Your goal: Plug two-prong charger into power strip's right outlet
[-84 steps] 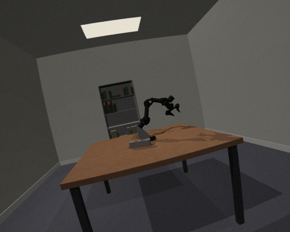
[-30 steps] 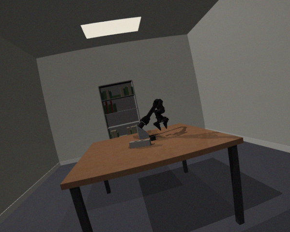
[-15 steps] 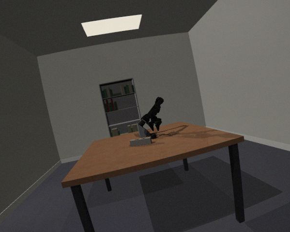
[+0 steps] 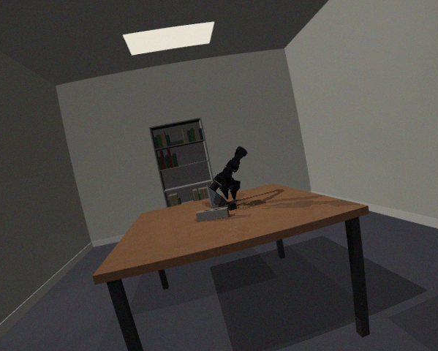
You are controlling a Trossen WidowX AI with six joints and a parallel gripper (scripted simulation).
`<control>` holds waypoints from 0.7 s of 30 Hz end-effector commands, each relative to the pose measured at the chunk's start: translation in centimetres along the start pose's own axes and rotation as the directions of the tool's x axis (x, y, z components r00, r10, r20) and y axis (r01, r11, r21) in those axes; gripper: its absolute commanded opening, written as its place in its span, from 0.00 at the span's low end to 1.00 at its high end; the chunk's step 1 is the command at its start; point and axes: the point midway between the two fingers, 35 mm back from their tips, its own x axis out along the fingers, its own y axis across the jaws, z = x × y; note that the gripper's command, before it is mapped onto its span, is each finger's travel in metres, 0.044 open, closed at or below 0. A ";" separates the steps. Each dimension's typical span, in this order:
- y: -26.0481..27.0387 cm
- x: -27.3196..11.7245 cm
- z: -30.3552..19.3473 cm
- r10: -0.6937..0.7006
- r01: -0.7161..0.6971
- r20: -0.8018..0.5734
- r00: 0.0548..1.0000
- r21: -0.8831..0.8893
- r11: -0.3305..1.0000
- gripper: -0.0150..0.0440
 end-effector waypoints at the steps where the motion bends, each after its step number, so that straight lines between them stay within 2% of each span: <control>1: 0.4 0.8 0.0 0.010 -0.010 0.000 1.000 0.008 1.000 1.00; 21: 0.3 3.5 0.0 0.011 -0.011 -0.002 1.000 0.008 1.000 1.00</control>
